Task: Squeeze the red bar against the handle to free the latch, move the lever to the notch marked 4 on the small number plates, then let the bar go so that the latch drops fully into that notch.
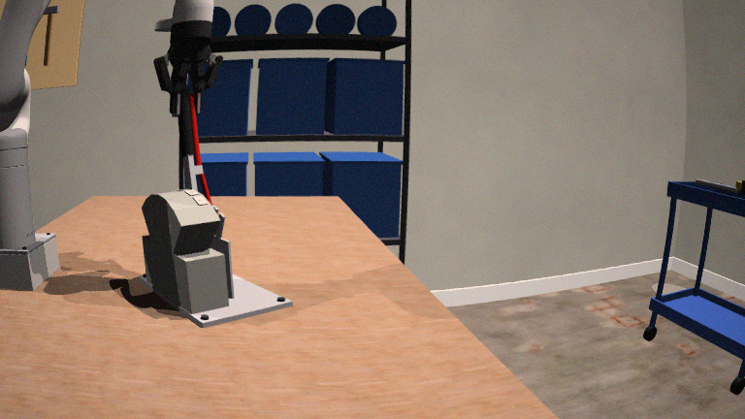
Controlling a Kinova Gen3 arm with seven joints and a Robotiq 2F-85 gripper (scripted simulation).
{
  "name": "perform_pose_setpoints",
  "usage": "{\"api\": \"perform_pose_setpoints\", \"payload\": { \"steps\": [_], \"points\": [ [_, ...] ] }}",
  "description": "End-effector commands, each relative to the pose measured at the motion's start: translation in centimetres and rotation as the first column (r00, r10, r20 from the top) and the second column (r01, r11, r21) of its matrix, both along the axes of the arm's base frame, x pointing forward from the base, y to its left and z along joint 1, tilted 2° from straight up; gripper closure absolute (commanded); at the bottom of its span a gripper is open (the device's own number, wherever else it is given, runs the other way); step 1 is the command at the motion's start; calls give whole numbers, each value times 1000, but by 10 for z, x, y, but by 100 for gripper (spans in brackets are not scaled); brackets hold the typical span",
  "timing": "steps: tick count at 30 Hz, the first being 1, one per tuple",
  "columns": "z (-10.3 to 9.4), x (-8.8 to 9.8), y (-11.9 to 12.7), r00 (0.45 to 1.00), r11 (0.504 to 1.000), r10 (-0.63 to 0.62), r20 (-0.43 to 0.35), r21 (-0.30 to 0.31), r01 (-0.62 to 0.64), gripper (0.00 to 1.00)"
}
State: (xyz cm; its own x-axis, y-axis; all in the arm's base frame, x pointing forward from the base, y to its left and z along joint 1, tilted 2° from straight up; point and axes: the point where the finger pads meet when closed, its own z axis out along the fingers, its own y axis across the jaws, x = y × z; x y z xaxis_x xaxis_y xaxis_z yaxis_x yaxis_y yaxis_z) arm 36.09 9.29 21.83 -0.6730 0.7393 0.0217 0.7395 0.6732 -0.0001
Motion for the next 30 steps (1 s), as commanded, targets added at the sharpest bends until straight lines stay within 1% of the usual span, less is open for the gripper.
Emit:
{"api": "perform_pose_setpoints", "payload": {
  "steps": [1,9,30],
  "points": [
    [-8,-11,12,1000,1000,13,-21,6,-13,100],
    [-12,-18,20,1000,1000,13,-21,6,-13,100],
    [-13,-20,22,1000,1000,13,-21,6,-13,100]
  ]
}}
